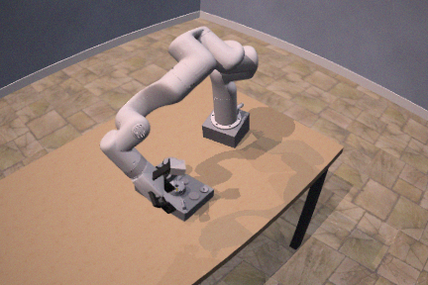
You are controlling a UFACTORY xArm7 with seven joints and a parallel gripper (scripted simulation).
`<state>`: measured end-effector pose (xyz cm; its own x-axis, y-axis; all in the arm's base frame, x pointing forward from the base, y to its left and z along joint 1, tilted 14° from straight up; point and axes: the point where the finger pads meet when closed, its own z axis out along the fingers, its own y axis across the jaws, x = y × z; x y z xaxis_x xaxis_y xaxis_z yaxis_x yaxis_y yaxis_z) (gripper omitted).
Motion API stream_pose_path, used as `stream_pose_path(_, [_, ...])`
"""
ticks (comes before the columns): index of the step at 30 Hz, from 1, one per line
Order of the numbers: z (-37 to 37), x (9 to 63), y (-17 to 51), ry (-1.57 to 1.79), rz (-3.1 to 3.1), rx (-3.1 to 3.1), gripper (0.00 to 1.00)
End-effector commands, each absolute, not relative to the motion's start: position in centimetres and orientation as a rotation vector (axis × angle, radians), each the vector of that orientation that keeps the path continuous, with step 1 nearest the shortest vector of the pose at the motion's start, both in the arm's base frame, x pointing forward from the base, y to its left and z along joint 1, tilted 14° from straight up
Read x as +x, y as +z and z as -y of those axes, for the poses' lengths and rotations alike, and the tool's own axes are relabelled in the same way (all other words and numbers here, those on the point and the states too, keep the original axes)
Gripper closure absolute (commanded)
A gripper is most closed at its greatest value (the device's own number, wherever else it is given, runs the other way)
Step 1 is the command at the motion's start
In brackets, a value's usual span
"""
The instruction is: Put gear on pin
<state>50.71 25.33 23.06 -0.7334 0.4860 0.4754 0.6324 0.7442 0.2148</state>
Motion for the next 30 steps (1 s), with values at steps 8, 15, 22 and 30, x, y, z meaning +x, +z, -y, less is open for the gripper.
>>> stream_pose_path(8, [-23.3,50.3,22.5,-0.449,2.588,-0.95,0.0])
stream_pose_path(15, [-21.3,49.7,21.7,-0.383,2.62,-1.033,0.0])
stream_pose_path(22, [-21.3,49.7,21.7,-0.383,2.62,-1.033,0.0])
stream_pose_path(30, [-19.5,49.1,21.0,-0.322,2.653,-1.106,0.0])
